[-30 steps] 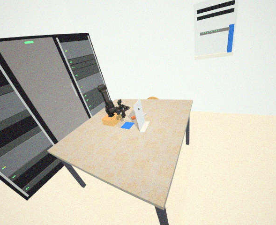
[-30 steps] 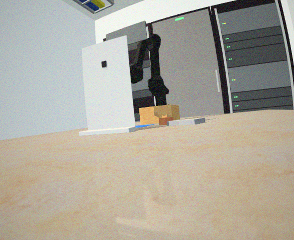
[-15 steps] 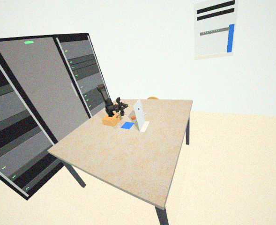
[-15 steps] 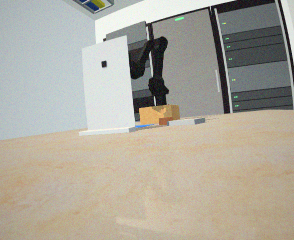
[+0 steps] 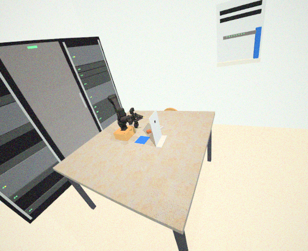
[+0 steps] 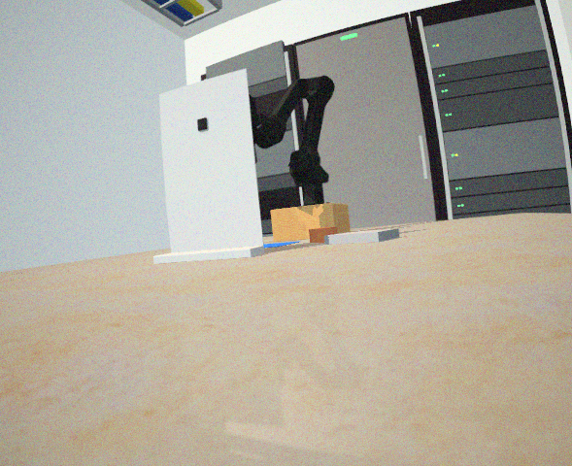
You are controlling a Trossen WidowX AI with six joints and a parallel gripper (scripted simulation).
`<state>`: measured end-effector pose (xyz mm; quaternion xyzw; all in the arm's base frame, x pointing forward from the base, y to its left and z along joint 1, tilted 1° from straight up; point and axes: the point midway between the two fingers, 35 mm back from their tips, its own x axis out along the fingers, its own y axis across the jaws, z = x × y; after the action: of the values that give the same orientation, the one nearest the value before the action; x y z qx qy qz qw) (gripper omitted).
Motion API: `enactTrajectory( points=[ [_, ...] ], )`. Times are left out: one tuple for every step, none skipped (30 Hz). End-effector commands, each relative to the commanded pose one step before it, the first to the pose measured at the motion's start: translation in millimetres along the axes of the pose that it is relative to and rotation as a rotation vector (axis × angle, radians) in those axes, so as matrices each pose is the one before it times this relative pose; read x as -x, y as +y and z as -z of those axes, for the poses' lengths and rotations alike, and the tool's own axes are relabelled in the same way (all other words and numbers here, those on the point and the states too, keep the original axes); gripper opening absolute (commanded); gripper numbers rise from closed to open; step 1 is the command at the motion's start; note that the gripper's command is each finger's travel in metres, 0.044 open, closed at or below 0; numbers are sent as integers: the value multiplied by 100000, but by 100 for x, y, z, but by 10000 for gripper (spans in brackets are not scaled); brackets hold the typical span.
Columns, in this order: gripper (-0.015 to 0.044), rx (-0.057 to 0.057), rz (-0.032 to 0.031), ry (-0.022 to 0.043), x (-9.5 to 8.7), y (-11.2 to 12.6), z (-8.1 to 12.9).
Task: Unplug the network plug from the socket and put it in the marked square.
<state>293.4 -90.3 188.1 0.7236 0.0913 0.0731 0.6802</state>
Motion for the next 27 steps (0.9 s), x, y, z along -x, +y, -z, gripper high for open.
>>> enactTrajectory(
  points=[
    [0,-8977,4117,-4207,-664,-946,-70],
    [0,-2299,1225,-1211,-177,-291,-30],
    [0,-2253,1259,-1230,-172,-298,-29],
    [0,-2205,1290,-1251,-168,-304,-29],
    [0,-2156,1320,-1272,-163,-311,-29],
    [0,-2105,1348,-1295,-158,-317,-29],
    [0,-2054,1374,-1318,-153,-324,-30],
    [0,-2001,1398,-1342,-148,-330,-31],
    [0,-1947,1420,-1367,-143,-335,-33],
    [0,-1891,1440,-1393,-138,-341,-34],
    [0,-1835,1457,-1419,-133,-346,-36],
    [0,-1778,1473,-1446,-127,-351,-38],
    [0,-1720,1486,-1473,-122,-355,-41],
    [0,-1660,1496,-1500,-116,-359,-44],
    [0,-1601,1505,-1529,-110,-363,-47],
    [0,-1540,1511,-1557,-105,-367,-50],
    [0,-1479,1515,-1586,-99,-370,-54],
    [0,-1417,1516,-1614,-93,-373,-58],
    [0,-1355,1515,-1643,-87,-375,-62],
    [0,-1292,1511,-1672,-81,-377,-66],
    [0,-1229,1505,-1701,-75,-379,-71],
    [0,-1165,1497,-1729,-69,-380,-75],
    [0,-1101,1486,-1757,-64,-381,-80],
    [0,-1037,1472,-1785,-58,-381,-85],
    [0,-973,1457,-1813,-52,-381,-90],
    [0,-909,1438,-1840,-46,-381,-96],
    [0,-844,1418,-1867,-40,-380,-101]
  ],
)
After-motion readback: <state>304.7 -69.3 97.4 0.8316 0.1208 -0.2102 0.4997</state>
